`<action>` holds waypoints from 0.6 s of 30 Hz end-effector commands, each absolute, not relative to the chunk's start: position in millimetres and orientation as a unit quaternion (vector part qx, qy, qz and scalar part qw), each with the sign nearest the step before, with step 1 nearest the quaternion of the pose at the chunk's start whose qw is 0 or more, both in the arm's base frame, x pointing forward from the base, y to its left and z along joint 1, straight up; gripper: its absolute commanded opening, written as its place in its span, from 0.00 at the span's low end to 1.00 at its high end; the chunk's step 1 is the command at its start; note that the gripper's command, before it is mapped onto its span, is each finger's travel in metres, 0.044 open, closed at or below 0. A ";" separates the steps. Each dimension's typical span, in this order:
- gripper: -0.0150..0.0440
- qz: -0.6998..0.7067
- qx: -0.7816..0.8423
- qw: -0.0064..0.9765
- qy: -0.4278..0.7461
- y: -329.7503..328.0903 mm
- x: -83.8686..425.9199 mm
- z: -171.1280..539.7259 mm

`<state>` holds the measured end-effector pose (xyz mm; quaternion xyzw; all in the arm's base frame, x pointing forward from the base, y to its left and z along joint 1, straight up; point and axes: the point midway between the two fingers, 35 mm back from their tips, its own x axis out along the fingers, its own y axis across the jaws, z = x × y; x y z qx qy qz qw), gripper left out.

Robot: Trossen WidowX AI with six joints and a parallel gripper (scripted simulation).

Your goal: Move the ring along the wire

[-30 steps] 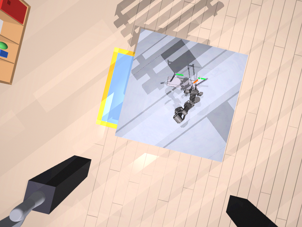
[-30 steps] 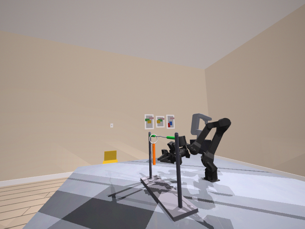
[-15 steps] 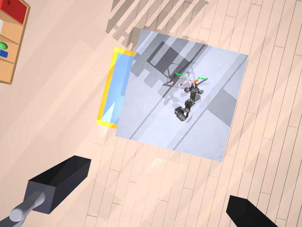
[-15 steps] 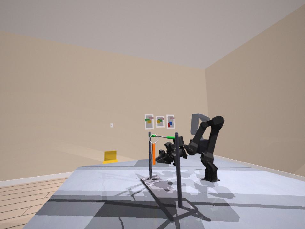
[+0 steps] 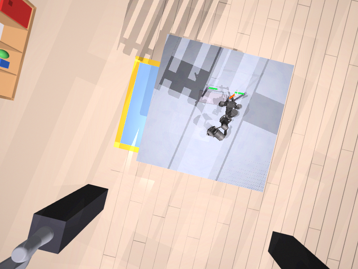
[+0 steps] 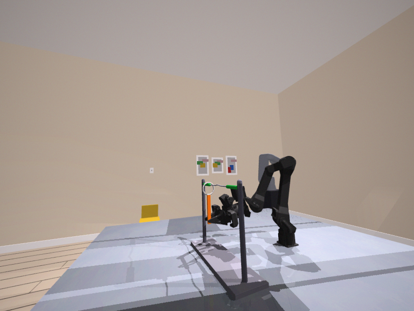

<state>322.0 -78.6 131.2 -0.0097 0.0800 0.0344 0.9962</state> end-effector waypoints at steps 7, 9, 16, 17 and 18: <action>0.53 0.033 -0.007 0.996 0.079 -75.8 338.2 126.4; 0.53 0.033 -0.007 0.996 0.079 -75.1 340.9 125.4; 0.53 0.033 -0.007 0.996 0.079 -74.8 341.8 125.0; 0.53 0.033 -0.007 0.996 0.079 -74.8 341.8 125.0; 0.53 0.033 -0.007 0.996 0.079 -74.8 341.8 125.0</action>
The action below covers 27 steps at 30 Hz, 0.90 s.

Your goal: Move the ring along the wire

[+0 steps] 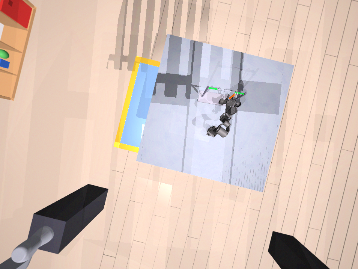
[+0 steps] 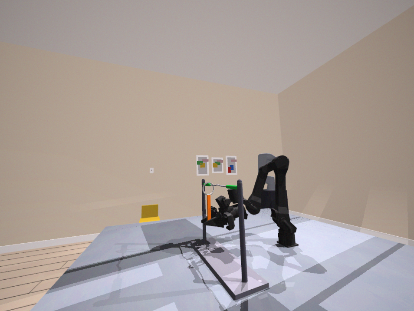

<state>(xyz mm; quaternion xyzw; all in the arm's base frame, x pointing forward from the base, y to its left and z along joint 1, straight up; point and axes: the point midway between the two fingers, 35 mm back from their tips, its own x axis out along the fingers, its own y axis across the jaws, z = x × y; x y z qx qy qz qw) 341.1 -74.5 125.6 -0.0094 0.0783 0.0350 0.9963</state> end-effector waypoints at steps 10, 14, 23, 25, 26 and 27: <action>0.53 0.033 -0.007 0.996 0.079 -74.8 341.8 125.0; 0.44 0.035 -0.009 0.996 0.079 -74.4 341.5 124.6; 0.04 0.035 -0.009 0.996 0.079 -74.4 341.5 124.6; 0.00 0.035 -0.009 0.996 0.079 -74.4 341.5 124.6; 0.00 0.035 -0.009 0.996 0.079 -74.4 341.5 124.6; 0.00 0.035 -0.009 0.996 0.079 -74.4 341.5 124.6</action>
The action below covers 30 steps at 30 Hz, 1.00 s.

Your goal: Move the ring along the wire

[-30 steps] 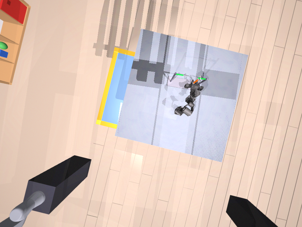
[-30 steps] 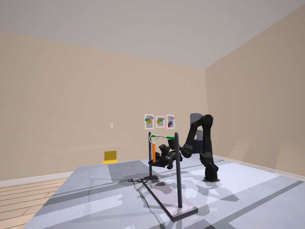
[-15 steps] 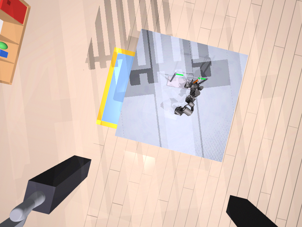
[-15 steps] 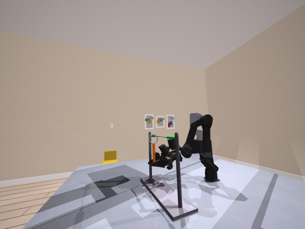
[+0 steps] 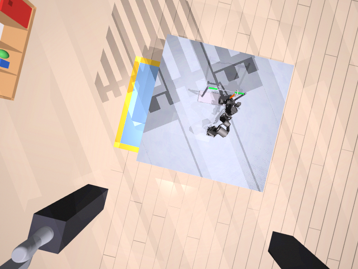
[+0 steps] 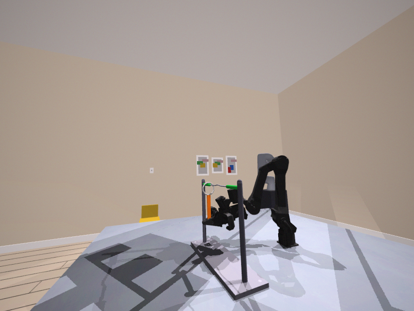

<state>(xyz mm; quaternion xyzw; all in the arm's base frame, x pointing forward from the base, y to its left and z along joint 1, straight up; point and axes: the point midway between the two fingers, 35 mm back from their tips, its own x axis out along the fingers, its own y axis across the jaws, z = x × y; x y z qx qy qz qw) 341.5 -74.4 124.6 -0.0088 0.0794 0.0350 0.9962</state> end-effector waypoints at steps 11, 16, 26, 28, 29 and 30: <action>0.00 0.034 -0.009 0.996 0.079 -74.0 341.8 132.7; 0.00 0.033 -0.009 0.996 0.079 -73.4 341.5 141.7; 0.00 0.033 -0.009 0.996 0.079 -73.4 341.4 142.1; 0.00 0.033 -0.009 0.996 0.079 -73.4 341.4 142.1; 0.00 0.033 -0.009 0.996 0.079 -73.4 341.4 142.1; 0.00 0.033 -0.009 0.996 0.079 -73.4 341.4 142.1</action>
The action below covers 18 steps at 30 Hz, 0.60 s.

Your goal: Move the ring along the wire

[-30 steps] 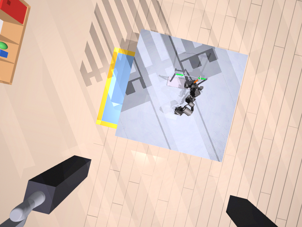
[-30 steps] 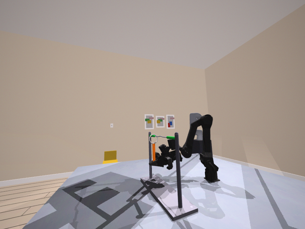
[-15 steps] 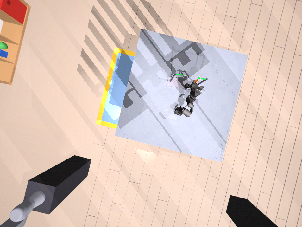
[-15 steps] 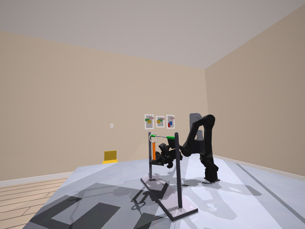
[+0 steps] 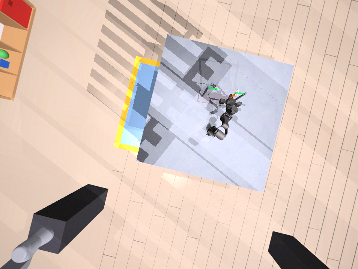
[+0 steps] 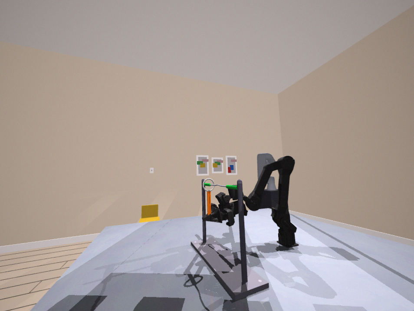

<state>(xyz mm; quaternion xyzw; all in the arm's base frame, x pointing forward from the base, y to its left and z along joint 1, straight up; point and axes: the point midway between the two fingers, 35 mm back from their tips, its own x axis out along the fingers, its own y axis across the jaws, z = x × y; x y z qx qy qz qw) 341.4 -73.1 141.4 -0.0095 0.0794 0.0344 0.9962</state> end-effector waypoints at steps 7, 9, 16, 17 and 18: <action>0.00 0.033 -0.009 0.996 0.079 -73.4 341.4 142.1; 0.00 0.033 -0.009 0.996 0.079 -72.9 341.4 142.1; 0.00 0.033 -0.009 0.996 0.080 -65.9 341.1 142.1; 0.00 0.033 -0.009 0.996 0.080 -64.9 341.0 142.1; 0.00 0.033 -0.008 0.996 0.080 -63.9 341.0 142.1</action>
